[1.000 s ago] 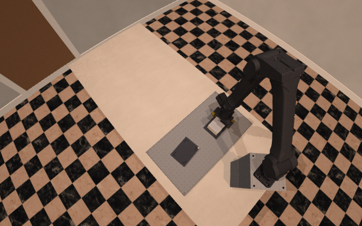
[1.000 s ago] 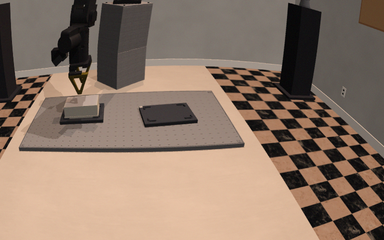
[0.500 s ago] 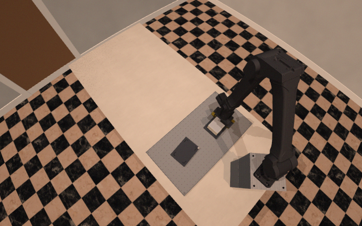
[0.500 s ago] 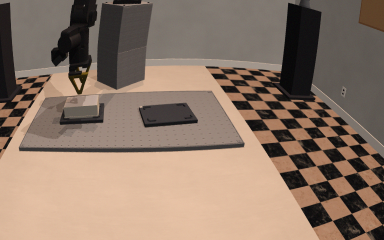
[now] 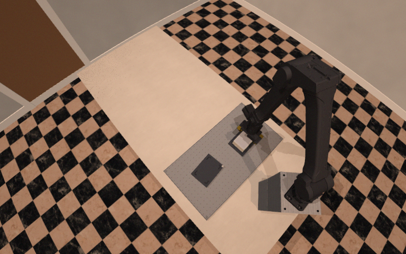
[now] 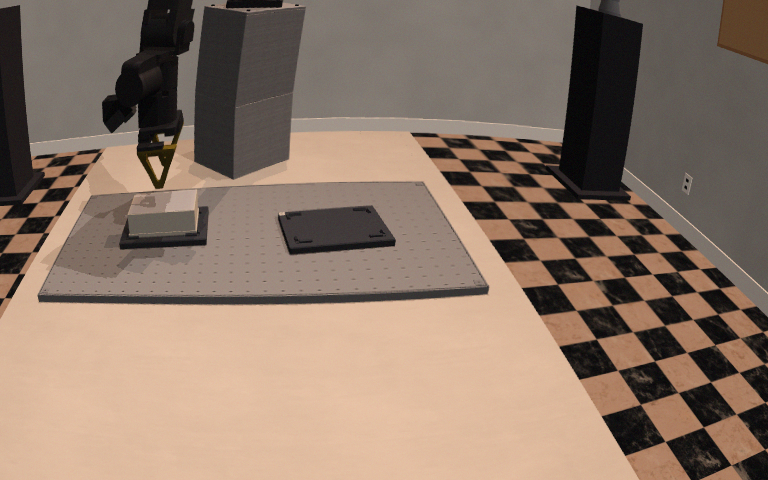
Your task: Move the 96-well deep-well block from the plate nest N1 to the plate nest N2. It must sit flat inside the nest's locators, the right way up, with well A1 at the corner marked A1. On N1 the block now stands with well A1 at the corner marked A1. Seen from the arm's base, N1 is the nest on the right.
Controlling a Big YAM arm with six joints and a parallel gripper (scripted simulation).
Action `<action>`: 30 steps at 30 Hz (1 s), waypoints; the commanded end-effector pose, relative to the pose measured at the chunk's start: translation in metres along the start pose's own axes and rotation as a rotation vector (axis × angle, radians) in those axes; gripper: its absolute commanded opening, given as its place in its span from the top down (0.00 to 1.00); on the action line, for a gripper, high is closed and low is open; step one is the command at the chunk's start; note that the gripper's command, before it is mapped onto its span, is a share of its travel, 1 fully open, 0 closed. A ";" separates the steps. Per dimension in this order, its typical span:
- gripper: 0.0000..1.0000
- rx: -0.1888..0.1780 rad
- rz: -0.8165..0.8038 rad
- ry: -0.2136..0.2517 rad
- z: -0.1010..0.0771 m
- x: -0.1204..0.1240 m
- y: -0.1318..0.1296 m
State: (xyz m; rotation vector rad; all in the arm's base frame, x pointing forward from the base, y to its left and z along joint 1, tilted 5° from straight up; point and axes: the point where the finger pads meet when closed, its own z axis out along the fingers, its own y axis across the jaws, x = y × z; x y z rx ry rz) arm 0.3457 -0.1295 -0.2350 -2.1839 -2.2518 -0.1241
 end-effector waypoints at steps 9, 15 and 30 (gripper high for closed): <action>0.00 -0.049 0.010 -0.025 -0.015 -0.010 0.021; 0.00 -0.028 0.010 -0.015 0.003 -0.006 0.013; 0.00 -0.026 0.000 -0.014 0.026 -0.002 0.013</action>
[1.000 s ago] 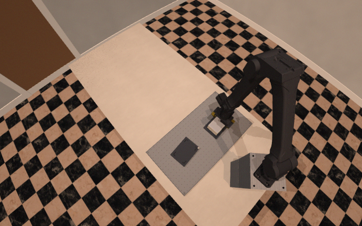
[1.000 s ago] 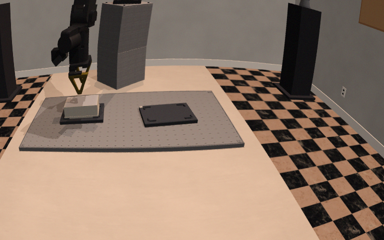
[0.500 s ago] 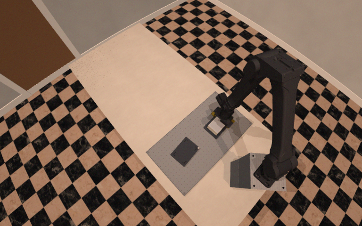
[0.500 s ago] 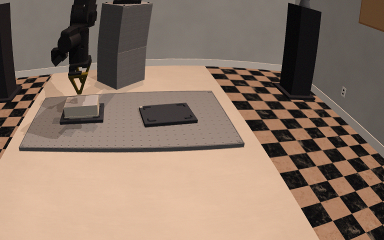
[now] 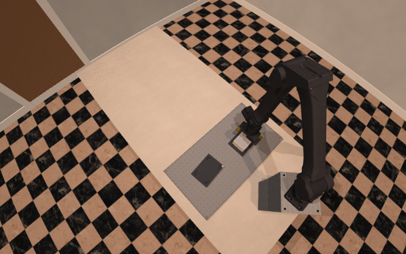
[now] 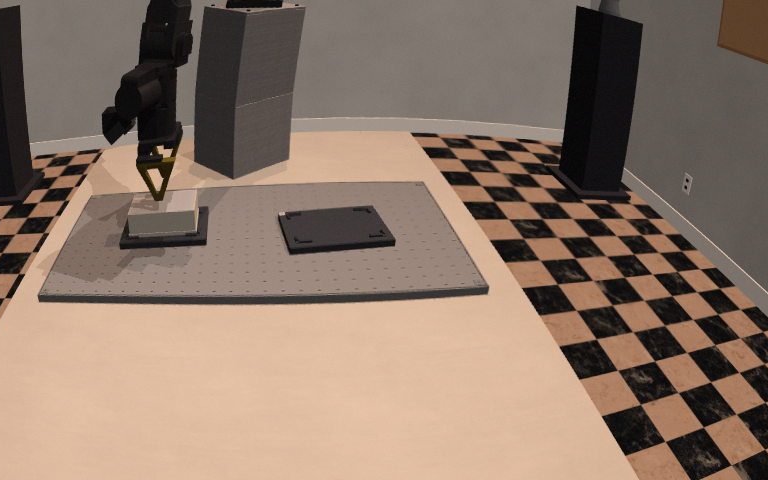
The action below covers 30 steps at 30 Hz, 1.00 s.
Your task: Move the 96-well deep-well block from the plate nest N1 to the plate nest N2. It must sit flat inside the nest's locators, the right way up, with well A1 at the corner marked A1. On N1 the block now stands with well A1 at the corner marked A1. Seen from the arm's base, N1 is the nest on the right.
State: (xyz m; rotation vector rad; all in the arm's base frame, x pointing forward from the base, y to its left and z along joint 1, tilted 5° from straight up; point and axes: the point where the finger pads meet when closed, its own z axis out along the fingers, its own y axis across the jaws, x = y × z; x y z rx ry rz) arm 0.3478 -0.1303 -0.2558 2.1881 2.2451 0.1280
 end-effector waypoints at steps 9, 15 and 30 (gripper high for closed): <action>0.00 -0.018 -0.005 -0.010 0.020 0.001 0.011; 0.00 -0.017 -0.004 -0.010 0.027 0.001 0.011; 0.00 -0.009 -0.006 -0.007 0.047 0.002 0.009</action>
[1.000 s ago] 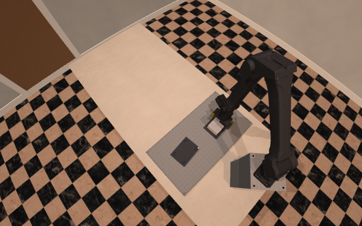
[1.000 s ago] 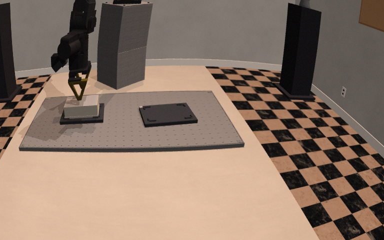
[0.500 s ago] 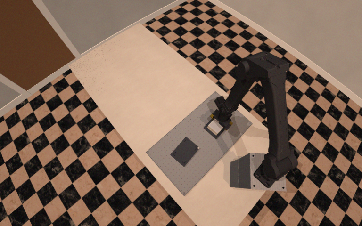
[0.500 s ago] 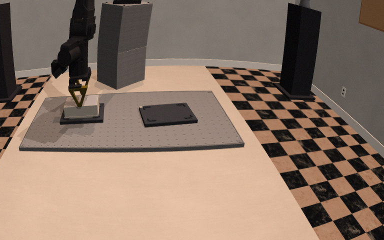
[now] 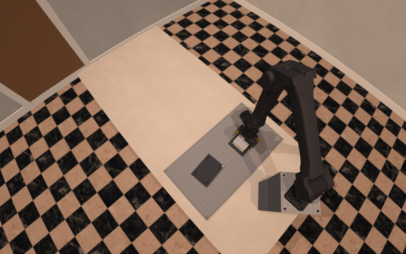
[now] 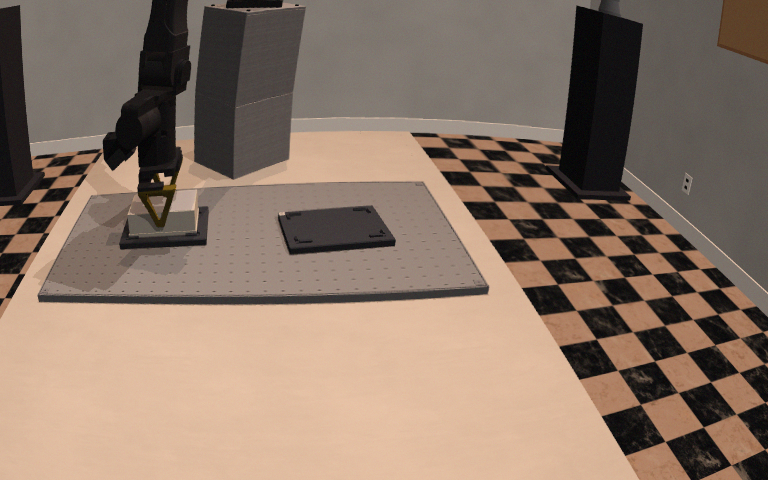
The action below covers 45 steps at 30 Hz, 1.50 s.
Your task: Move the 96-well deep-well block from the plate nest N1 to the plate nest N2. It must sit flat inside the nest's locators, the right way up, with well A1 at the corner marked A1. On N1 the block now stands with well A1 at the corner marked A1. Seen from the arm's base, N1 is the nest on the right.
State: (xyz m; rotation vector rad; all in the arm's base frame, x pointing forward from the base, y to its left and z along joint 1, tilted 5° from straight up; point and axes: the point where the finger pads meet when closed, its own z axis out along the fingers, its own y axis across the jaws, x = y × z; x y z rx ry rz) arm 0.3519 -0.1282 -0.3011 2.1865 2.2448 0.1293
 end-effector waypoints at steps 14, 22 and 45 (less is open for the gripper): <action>0.00 -0.030 -0.007 -0.016 0.010 -0.001 0.017; 0.00 -0.015 -0.002 -0.009 0.013 -0.002 0.008; 1.00 -0.015 -0.002 -0.009 0.013 -0.002 0.008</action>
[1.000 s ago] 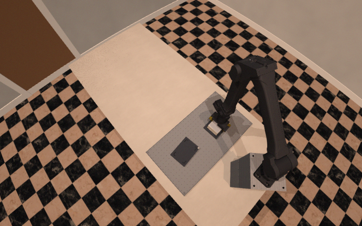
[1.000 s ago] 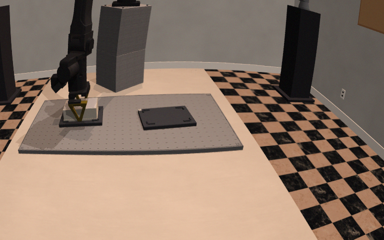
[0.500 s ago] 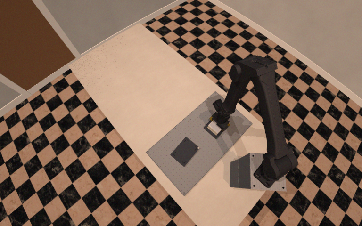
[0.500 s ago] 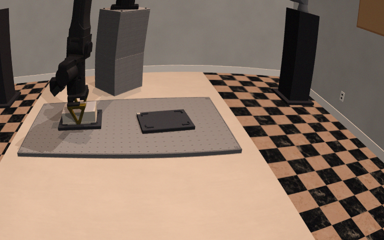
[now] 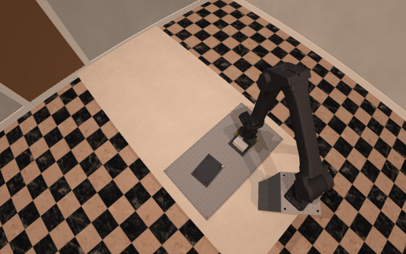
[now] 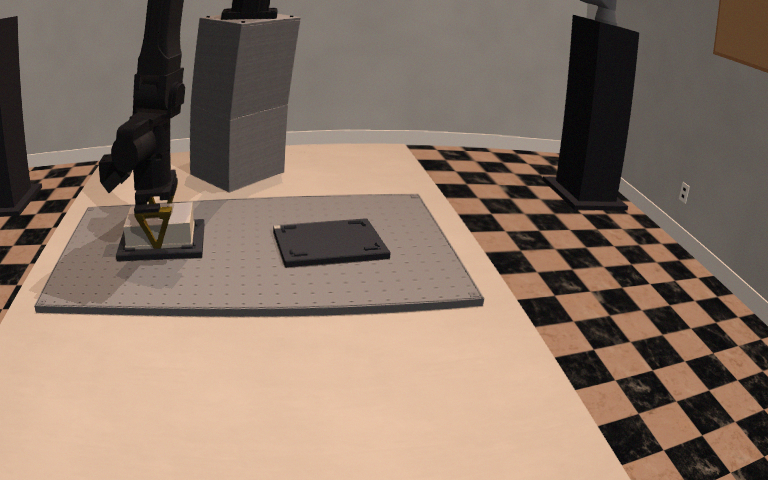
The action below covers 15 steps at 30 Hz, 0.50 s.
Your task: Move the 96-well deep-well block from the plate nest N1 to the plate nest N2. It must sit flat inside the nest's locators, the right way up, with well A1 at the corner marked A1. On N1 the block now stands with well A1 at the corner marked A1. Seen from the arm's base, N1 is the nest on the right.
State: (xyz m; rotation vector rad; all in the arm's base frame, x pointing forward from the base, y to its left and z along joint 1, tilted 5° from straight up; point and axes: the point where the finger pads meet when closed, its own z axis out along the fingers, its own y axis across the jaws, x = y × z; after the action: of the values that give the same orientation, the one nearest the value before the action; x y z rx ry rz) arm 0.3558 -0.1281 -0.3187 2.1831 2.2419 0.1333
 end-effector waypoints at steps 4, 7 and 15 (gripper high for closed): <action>1.00 -0.010 -0.002 -0.008 -0.004 -0.001 0.005; 1.00 -0.010 -0.002 -0.008 -0.004 -0.001 0.005; 1.00 -0.010 -0.008 -0.009 -0.014 0.002 0.009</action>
State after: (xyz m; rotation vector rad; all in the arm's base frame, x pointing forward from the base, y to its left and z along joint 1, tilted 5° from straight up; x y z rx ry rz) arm 0.3553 -0.1280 -0.3188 2.1845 2.2433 0.1314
